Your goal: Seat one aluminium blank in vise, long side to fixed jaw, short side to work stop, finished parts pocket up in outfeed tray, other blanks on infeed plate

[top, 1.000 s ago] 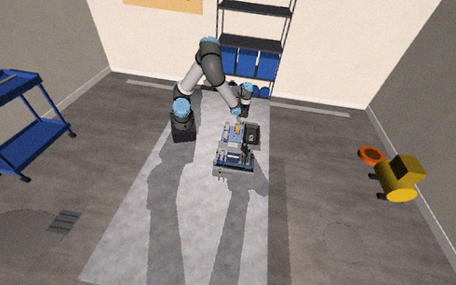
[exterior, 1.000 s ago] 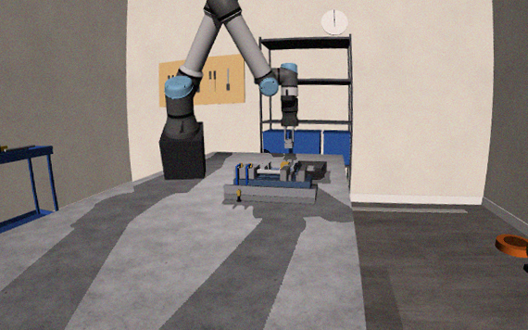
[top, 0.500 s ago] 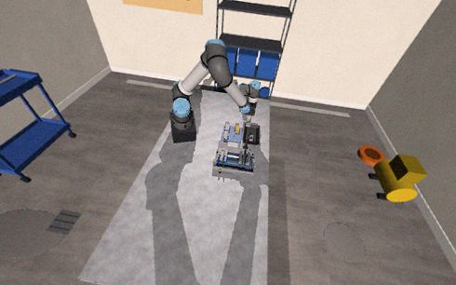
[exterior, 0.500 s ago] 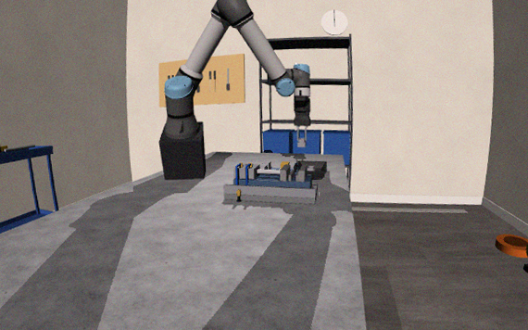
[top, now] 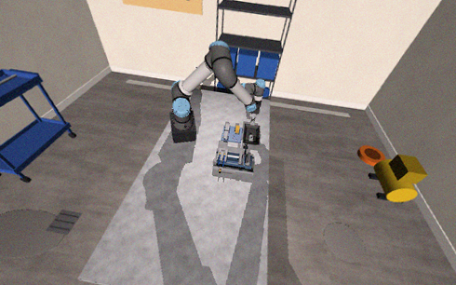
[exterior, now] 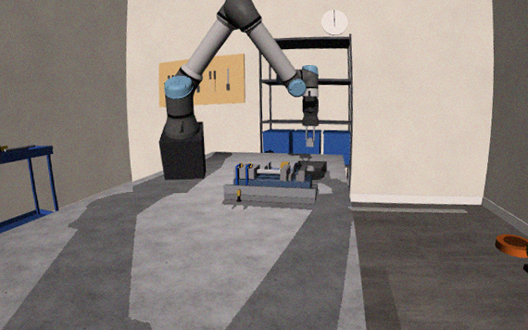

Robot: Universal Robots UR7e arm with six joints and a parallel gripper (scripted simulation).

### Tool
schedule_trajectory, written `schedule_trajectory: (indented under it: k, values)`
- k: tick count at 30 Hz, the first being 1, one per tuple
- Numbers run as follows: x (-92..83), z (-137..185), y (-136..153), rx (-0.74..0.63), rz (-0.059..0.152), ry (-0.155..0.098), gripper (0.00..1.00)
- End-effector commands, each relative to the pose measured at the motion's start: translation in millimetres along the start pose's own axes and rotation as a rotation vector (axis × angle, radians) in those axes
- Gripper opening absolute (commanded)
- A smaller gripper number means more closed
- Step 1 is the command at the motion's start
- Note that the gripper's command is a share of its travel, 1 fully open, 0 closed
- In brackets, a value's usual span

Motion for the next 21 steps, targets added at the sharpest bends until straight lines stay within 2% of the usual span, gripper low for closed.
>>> schedule_trajectory:
  k: [1, 21]
  values:
    - [-0.5, 5.0, -6.2, 0.0, -0.001, 0.0, 0.0]
    - [-0.5, 7.1, -8.5, 0.0, -0.001, 0.0, 0.0]
Point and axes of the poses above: the point where the finger pads meet when closed, its own x axis out along the fingers, its own y axis across the jaws, z = x × y, the point moved 4 cm from there along -x, back along the fingers, and after that the axes turned 3 degrees about -x, right-handed, at the moved point
